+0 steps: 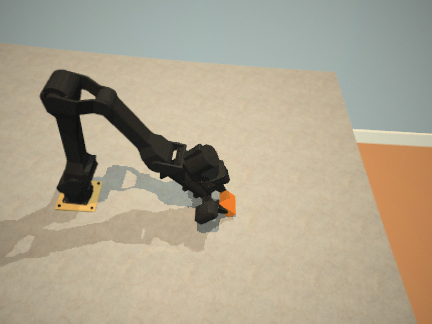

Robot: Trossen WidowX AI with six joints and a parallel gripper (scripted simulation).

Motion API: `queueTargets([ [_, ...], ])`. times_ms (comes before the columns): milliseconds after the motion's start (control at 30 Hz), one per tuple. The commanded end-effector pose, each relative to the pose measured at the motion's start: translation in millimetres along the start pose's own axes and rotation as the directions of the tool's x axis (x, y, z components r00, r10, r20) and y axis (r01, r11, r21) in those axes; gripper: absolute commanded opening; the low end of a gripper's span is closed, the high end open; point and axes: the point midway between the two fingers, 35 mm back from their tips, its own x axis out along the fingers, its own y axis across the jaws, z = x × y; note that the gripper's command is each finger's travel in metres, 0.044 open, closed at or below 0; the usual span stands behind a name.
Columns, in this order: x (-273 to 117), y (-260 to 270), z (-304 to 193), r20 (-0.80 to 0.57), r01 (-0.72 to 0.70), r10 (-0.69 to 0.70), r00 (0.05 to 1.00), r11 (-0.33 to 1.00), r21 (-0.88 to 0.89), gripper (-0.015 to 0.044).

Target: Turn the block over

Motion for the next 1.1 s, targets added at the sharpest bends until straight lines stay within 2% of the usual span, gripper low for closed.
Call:
queueTargets([
  [0,8,0,-8,0.048,-0.004,0.004,0.999,1.000,0.007,0.0000],
  [367,12,0,-17,0.205,-0.003,0.002,0.979,1.000,0.007,0.0000],
  [767,-1,2,-27,0.368,-0.006,0.003,0.930,1.000,0.005,0.0000],
  [1067,-7,2,-25,0.409,-0.006,0.003,0.913,1.000,0.005,0.0000],
])
